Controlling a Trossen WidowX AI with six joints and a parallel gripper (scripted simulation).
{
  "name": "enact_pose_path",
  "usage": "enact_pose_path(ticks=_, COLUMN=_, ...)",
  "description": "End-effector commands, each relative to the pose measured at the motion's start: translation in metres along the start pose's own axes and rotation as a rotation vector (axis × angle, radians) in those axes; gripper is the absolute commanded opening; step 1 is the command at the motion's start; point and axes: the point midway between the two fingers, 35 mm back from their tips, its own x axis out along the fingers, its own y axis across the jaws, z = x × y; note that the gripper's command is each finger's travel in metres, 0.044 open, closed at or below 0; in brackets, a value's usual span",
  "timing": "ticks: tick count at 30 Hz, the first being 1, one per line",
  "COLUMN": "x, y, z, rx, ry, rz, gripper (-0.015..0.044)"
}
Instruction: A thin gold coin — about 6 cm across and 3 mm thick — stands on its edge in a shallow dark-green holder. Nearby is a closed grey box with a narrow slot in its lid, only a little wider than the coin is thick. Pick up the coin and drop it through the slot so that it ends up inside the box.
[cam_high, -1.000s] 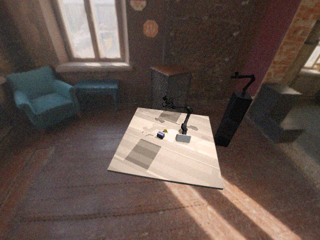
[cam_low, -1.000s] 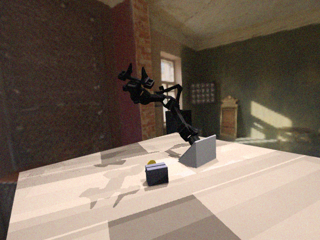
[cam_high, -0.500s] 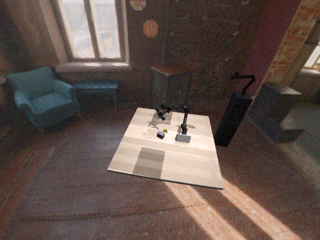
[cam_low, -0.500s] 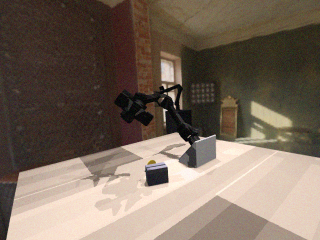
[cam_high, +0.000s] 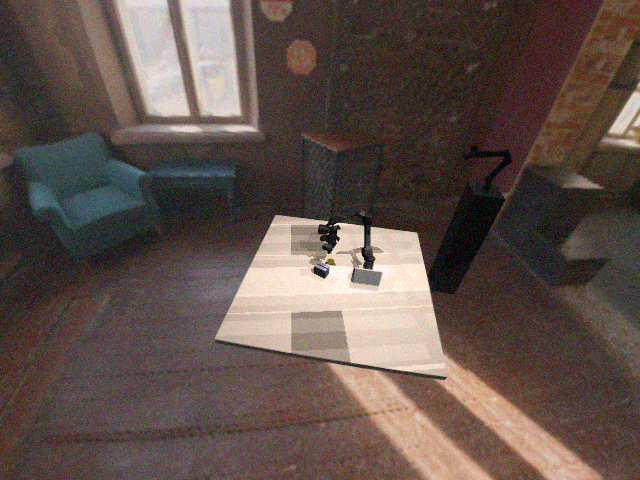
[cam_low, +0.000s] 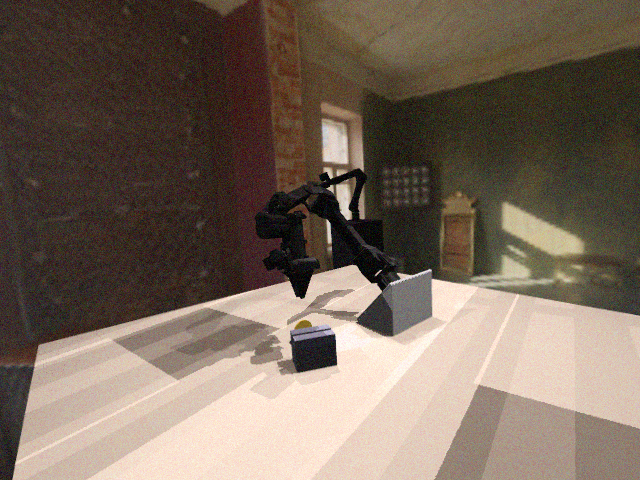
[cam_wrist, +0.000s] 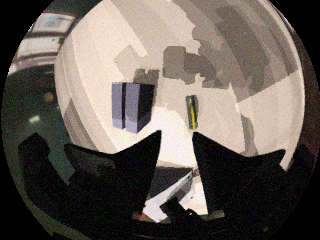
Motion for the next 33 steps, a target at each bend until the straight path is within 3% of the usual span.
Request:
enact_pose_path(ticks=1, x=0.001, y=-0.022, z=-0.004, rx=-0.227, ry=0.024, rz=-0.162, gripper=0.0161)
enact_pose_path(ticks=10, x=0.003, y=-0.02, z=-0.006, rx=-0.227, ry=0.024, rz=-0.162, gripper=0.0161)
enact_pose_path(ticks=14, x=0.034, y=-0.025, z=-0.006, rx=-0.227, ry=0.024, rz=-0.163, gripper=0.0161)
enact_pose_path(ticks=33, x=0.068, y=-0.028, z=-0.007, rx=-0.227, ry=0.023, rz=-0.162, gripper=0.0161)
